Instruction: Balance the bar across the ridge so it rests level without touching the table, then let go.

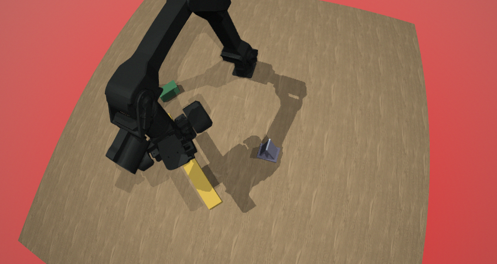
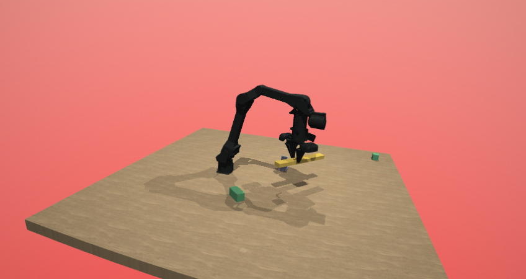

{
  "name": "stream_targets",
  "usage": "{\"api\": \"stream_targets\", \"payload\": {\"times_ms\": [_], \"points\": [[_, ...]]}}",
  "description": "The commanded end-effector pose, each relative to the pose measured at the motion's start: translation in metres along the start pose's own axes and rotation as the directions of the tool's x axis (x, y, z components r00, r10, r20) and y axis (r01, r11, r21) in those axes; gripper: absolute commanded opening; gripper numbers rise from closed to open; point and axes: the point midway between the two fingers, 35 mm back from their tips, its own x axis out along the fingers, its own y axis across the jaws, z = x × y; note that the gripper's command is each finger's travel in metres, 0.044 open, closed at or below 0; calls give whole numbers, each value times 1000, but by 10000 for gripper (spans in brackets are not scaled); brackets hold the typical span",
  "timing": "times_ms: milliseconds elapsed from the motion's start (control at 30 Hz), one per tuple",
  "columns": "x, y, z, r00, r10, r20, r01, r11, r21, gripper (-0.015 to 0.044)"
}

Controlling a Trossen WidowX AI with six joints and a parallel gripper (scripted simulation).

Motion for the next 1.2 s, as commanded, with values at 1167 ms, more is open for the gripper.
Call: {"api": "stream_targets", "payload": {"times_ms": [1167], "points": [[-4, 139, 60, 1000, 7, 13, 1, 857, -515, 0]]}}
